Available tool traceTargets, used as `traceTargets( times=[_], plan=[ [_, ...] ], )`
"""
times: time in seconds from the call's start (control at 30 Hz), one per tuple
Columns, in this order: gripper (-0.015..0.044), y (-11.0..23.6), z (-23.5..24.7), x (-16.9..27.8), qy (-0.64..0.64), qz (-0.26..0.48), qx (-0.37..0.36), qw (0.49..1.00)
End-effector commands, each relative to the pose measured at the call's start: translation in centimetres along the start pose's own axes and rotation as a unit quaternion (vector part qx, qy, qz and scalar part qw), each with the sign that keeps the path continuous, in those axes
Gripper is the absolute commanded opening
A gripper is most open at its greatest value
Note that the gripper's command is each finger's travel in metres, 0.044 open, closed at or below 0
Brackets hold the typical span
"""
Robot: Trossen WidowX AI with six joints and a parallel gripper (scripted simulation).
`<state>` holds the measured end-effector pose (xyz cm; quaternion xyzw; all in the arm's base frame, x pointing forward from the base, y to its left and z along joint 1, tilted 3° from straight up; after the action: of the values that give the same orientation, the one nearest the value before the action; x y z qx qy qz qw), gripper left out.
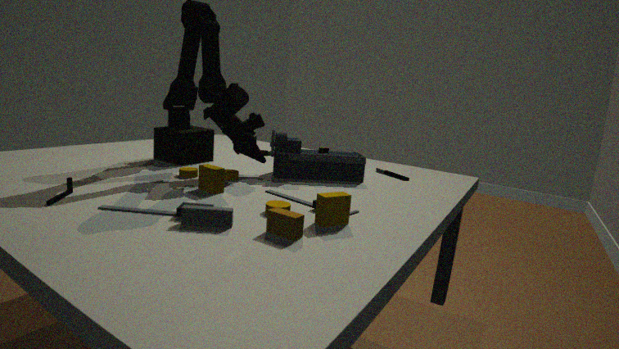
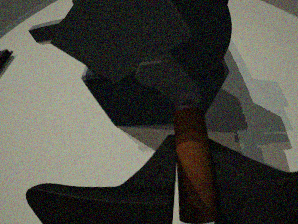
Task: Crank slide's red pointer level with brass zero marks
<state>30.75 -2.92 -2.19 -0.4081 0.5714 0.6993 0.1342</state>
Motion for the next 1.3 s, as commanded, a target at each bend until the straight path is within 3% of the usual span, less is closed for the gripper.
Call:
traceTargets(
  times=[0.0,1.27],
  plan=[
    [0.0000,-0.4,0.7,0.4,-0.003,0.008,-0.008,1.000],
    [0.0000,-0.5,1.8,0.7,-0.003,0.008,-0.008,1.000]
  ],
)
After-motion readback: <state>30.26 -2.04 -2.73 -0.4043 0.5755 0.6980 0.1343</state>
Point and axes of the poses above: the point midway between the two fingers, 35 mm back from their tips, its own y axis back along the fingers, its own z axis across the jaws, x = y × z, the point moved 1 cm from there along y, back along the fingers, and after that the axes turned 7 degrees about -y, right-handed, at the moved point
